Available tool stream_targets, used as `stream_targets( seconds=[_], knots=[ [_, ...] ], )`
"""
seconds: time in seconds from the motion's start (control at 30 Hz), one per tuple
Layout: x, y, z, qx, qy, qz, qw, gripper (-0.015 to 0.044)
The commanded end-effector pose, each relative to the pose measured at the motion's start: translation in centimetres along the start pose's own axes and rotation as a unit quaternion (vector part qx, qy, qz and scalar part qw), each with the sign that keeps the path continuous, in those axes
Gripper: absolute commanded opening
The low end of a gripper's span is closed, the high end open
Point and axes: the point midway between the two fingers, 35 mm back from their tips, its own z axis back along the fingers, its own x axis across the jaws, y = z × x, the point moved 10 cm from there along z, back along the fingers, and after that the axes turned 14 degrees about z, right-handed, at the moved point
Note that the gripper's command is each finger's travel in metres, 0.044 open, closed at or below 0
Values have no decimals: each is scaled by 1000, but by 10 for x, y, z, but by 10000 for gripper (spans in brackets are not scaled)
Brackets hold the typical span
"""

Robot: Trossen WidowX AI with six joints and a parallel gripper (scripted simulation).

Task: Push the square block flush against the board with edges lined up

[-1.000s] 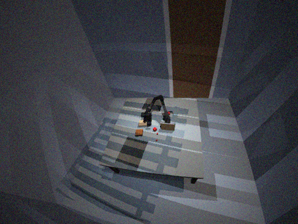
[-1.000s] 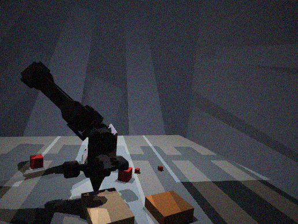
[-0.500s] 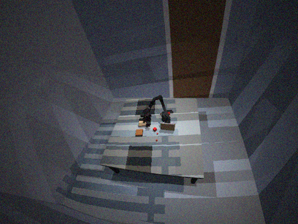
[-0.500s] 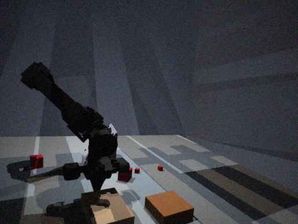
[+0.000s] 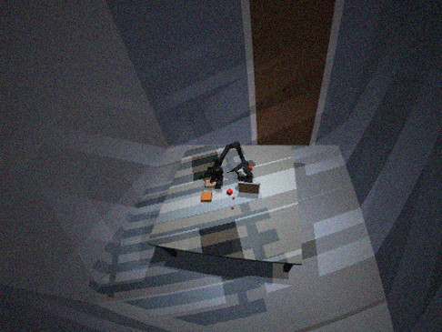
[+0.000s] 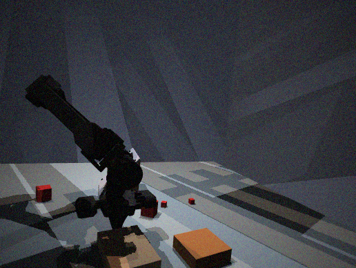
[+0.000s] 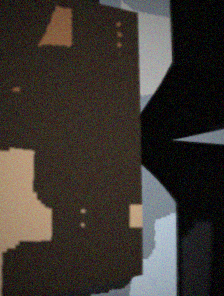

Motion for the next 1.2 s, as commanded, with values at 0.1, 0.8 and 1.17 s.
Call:
stream_targets(
  seconds=[0.1, 0.8, 1.17],
  knots=[
    [-2, -8, -1, 0, 1, -1, 1000, 0],
    [-6, -25, -1, 0, 1, -1, 1000, 0],
    [-7, -29, -1, -1, 1, -1, 1000, 0]
  ],
)
